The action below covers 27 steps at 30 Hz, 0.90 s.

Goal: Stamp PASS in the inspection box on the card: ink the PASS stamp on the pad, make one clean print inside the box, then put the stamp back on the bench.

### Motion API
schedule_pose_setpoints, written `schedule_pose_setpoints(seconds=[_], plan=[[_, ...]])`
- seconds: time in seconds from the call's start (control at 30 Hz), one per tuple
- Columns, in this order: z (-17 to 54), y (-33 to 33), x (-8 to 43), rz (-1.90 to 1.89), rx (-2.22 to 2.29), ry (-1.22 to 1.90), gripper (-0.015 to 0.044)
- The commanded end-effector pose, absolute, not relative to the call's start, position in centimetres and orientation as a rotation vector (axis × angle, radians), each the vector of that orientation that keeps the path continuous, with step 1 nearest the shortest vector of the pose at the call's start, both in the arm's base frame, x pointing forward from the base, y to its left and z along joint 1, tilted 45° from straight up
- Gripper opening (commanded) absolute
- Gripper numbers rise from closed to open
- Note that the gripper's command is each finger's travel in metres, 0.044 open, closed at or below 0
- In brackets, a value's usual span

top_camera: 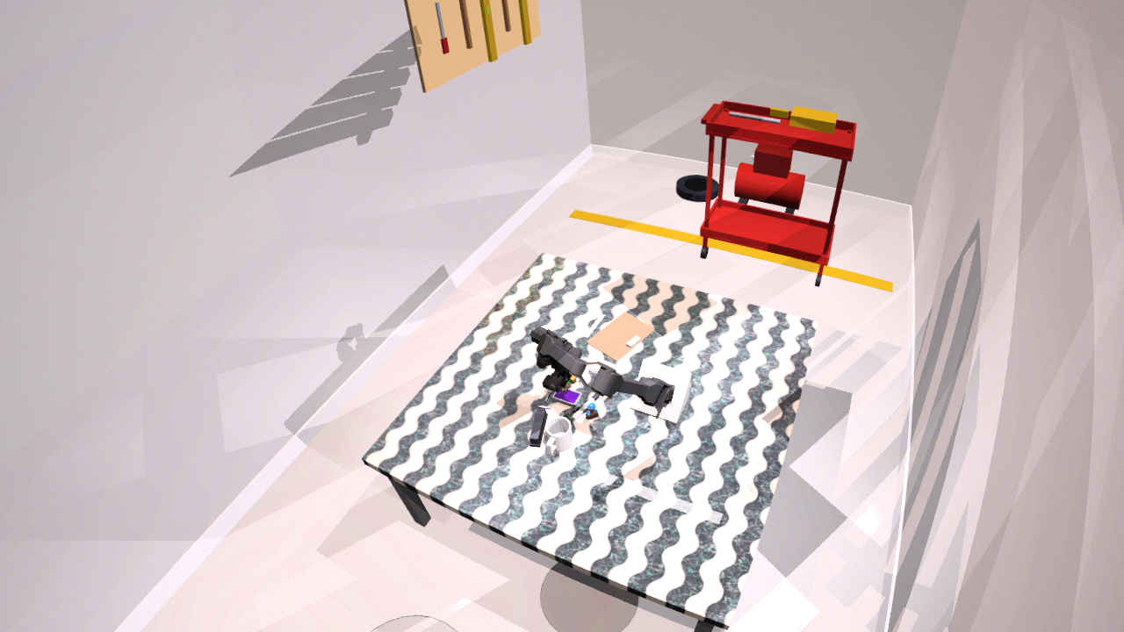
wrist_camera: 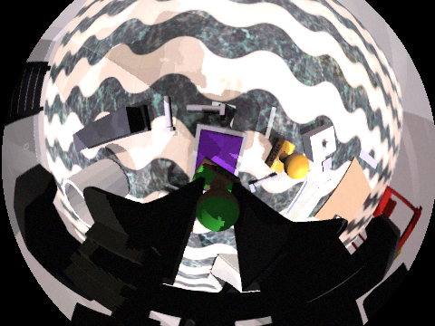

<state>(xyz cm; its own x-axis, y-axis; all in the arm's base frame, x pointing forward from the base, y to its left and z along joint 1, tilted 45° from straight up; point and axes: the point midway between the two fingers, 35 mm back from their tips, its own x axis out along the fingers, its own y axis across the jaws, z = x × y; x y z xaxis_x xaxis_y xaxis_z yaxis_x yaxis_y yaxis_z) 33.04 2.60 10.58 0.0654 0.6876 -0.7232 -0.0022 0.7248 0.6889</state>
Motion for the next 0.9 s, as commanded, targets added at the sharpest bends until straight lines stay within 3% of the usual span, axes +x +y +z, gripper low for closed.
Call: schedule_pose_setpoints(seconds=[0.0, 0.87], plan=[[10.3, 2.9, 32.9, 0.571, 0.617, 1.431, 0.0000], [9.1, 4.1, 33.0, 0.575, 0.616, 1.429, 0.0000]])
